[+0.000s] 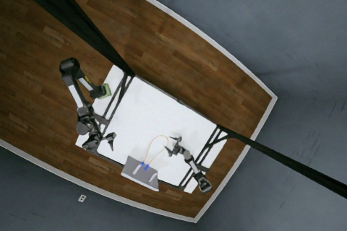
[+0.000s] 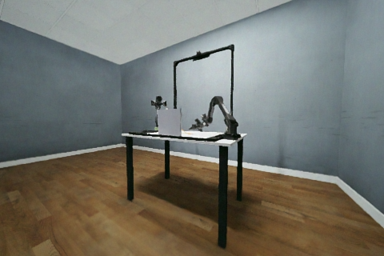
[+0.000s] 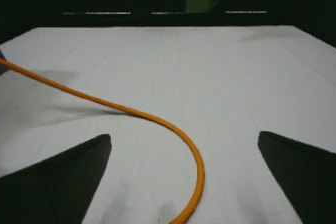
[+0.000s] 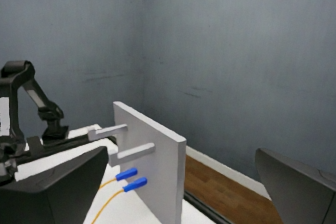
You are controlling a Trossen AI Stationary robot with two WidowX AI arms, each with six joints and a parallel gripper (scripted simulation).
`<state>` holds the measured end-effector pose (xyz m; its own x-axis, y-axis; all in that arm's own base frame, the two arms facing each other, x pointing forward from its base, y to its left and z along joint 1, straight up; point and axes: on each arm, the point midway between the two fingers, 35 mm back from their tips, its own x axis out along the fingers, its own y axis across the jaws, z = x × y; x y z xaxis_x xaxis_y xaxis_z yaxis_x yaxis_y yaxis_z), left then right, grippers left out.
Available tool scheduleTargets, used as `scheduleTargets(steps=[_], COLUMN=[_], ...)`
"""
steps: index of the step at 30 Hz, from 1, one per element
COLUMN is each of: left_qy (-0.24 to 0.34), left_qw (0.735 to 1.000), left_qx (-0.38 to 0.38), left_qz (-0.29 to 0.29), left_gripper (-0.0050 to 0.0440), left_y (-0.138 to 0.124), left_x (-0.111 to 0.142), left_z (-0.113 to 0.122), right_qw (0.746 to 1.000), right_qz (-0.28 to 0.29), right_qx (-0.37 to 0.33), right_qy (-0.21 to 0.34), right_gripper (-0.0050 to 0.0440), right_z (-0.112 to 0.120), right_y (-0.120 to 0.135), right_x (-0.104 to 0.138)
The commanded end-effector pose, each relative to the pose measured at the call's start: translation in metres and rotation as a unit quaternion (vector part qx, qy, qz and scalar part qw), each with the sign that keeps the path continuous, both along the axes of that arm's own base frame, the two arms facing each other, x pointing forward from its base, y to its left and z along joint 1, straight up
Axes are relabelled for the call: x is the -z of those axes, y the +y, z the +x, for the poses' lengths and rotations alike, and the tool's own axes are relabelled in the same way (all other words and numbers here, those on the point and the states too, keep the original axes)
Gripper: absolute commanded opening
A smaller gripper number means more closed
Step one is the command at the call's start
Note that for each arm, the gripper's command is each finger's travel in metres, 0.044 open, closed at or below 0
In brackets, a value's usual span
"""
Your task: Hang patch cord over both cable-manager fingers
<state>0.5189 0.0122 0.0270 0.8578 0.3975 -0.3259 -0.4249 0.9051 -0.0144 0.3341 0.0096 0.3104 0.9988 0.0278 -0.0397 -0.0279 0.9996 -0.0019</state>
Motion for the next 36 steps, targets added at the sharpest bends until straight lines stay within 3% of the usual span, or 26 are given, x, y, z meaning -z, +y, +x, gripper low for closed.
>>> scheduleTargets(steps=[1,6,17,22,25,33,36], left_qy=[-0.006,-0.006,-0.006,-0.006,-0.006,-0.006,-0.006], left_qw=[1.0,1.0,1.0,1.0,1.0,1.0,1.0], left_qx=[-0.002,-0.002,-0.002,-0.002,-0.002,-0.002,-0.002], left_qz=[0.001,0.001,0.001,0.001,0.001,0.001,0.001], left_gripper=[0.044,0.044,0.044,0.044,0.044,0.044,0.044], left_y=[0.002,0.002,0.002,0.002,0.002,0.002,0.002], left_x=[-0.005,-0.005,-0.005,-0.005,-0.005,-0.005,-0.005], left_z=[0.001,0.001,0.001,0.001,0.001,0.001,0.001], right_qw=[1.0,0.998,0.979,0.973,0.958,0.936,0.919], right_qz=[-0.003,-0.005,-0.031,-0.041,-0.061,-0.09,-0.108], right_qx=[-0.018,-0.033,-0.099,-0.115,-0.142,-0.178,-0.196], right_qy=[0.016,0.046,0.174,0.196,0.243,0.291,0.325], right_gripper=[0.044,0.044,0.044,0.044,0.044,0.044,0.044], right_z=[0.017,0.033,0.095,0.106,0.122,0.142,0.146], right_y=[0.013,0.026,0.092,0.108,0.136,0.178,0.199], right_x=[-0.015,-0.014,0.009,0.012,0.032,0.049,0.072])
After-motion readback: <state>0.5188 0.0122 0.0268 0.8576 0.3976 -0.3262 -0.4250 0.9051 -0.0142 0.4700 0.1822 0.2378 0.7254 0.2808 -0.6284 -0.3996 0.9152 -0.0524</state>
